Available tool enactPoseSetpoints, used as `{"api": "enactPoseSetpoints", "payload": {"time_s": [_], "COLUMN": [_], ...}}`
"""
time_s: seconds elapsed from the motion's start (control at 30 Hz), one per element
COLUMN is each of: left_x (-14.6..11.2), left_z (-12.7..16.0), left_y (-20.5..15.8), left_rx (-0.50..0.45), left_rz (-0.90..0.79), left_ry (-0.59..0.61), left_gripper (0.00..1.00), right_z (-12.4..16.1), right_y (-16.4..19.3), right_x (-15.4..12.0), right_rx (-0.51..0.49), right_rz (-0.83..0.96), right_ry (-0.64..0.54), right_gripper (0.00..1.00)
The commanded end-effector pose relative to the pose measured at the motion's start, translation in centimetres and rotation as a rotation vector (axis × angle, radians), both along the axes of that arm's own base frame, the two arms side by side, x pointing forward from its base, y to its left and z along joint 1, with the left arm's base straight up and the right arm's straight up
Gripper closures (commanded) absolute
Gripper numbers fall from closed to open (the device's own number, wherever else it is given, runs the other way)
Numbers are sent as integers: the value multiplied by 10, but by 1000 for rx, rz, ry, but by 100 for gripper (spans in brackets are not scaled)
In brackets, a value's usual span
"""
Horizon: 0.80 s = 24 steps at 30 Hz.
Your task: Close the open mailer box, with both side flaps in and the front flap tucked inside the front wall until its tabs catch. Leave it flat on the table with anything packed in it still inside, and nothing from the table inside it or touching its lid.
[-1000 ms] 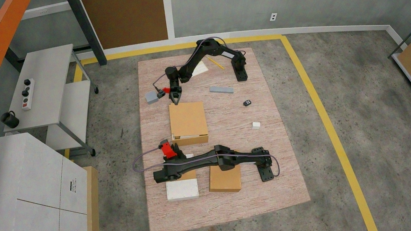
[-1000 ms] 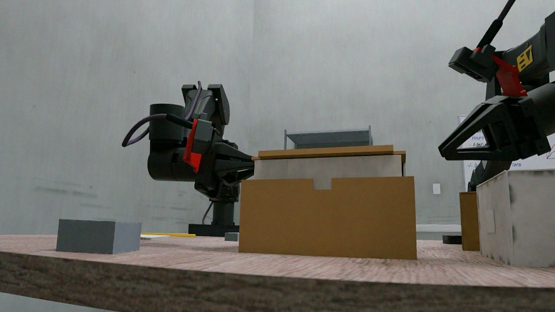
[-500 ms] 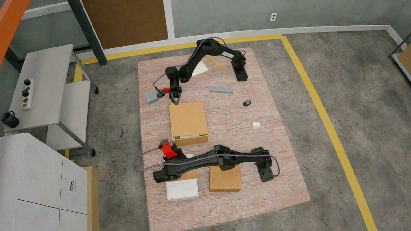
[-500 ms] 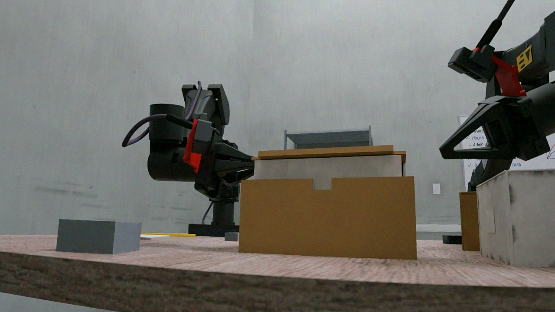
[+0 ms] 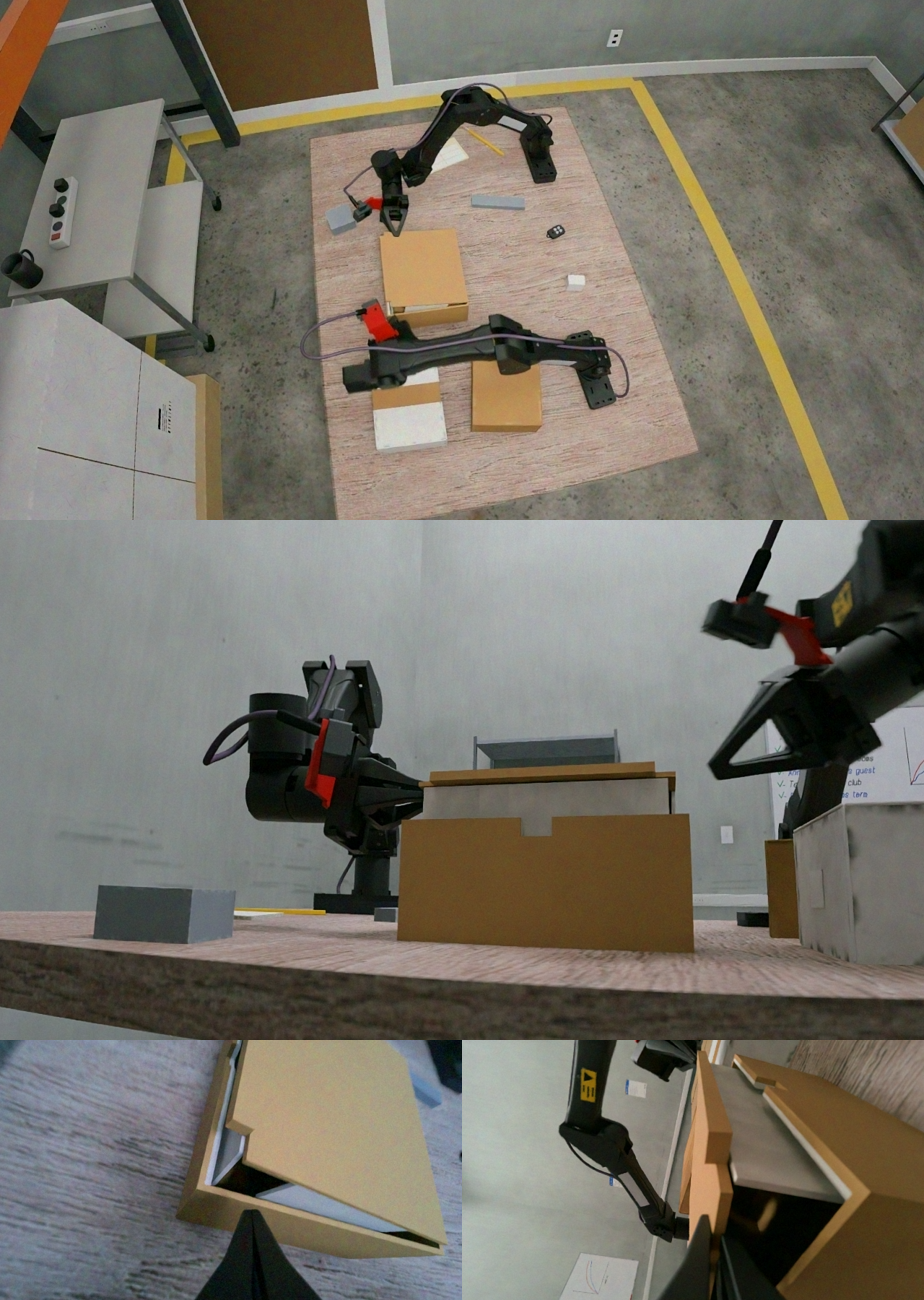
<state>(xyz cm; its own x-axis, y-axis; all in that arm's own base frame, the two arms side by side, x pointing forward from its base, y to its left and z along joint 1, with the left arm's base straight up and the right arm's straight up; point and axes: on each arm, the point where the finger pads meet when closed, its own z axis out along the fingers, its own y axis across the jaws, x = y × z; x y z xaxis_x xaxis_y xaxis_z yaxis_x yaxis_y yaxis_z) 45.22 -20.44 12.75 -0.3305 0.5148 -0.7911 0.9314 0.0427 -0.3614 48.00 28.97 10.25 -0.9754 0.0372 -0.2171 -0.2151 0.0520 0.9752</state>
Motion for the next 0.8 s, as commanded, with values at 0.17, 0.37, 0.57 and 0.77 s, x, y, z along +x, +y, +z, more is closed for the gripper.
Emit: {"api": "enactPoseSetpoints", "payload": {"time_s": [0.17,0.37,0.57,0.77], "left_x": [-11,-14,-16,-21], "left_z": [39,43,59,81], "left_y": [-25,-30,-42,-55], "left_rx": [186,226,319,370], "left_rz": [70,84,173,270], "left_ry": [-84,-89,-125,-171], "left_gripper": [99,99,99,99], "right_z": [-18,-18,-18,-18], "right_y": [9,9,9,9], "right_x": [-9,-9,-9,-9], "right_rx": [-13,-14,-14,-14], "right_rz": [39,39,39,39], "right_ry": [-4,-2,-2,-2], "right_gripper": [99,99,99,99]}}
